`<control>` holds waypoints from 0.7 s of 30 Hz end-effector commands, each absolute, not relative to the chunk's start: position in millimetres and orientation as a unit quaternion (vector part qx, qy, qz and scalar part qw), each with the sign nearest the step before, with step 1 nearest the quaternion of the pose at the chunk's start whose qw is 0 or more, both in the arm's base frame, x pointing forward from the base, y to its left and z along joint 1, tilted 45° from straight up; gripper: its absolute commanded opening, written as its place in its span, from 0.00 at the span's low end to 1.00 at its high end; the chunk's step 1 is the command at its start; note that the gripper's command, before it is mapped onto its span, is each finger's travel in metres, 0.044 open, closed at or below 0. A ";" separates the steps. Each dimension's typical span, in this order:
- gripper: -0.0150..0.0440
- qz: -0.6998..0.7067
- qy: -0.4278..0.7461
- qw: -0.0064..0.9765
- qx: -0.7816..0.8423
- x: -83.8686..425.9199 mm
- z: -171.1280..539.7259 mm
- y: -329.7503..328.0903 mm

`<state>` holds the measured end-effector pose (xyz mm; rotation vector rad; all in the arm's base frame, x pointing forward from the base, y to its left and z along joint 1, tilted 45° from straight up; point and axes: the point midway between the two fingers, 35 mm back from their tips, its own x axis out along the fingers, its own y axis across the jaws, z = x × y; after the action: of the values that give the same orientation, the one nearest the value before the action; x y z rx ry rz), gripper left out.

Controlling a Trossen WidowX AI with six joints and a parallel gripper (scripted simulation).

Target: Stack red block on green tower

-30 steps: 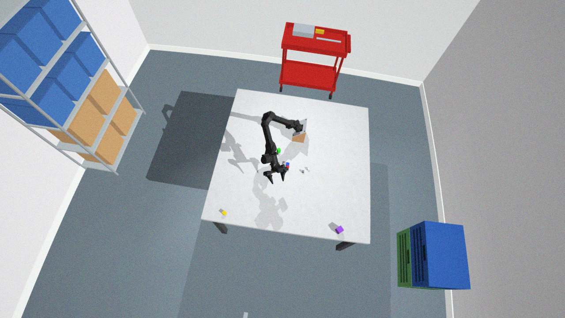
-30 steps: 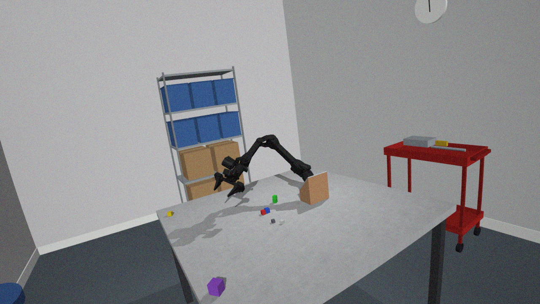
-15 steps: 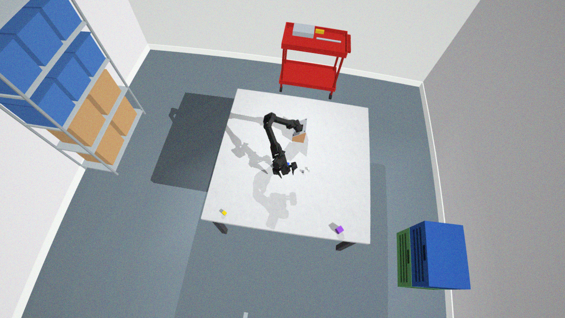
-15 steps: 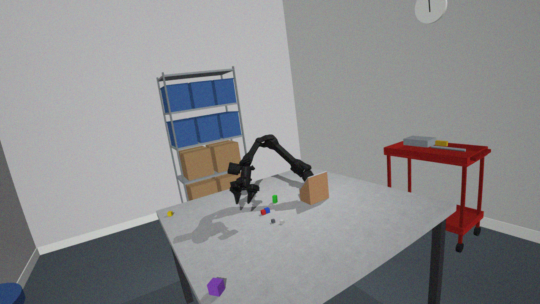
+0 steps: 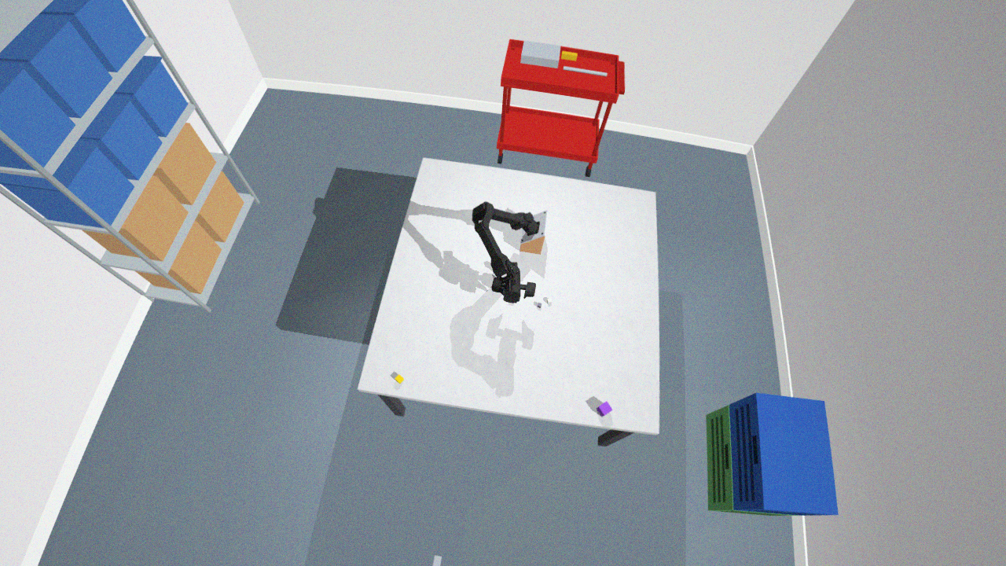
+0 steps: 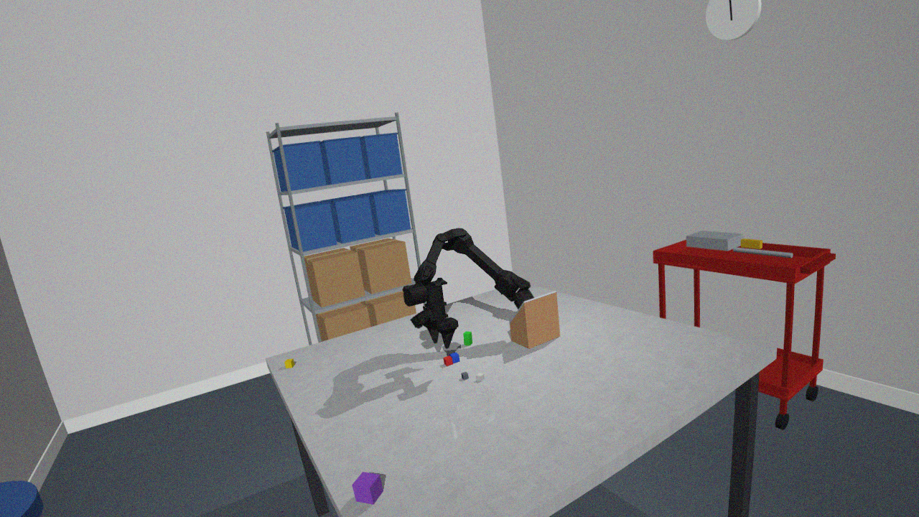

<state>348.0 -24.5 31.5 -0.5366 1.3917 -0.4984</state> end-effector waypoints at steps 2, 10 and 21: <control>1.00 -0.293 0.622 0.685 -0.239 329.2 35.4 -30.4; 1.00 -0.295 0.622 0.685 -0.239 329.4 29.5 -36.5; 1.00 -0.296 0.622 0.685 -0.240 330.9 6.7 -57.8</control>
<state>330.1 -56.8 8.4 -0.5279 1.3957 -0.6657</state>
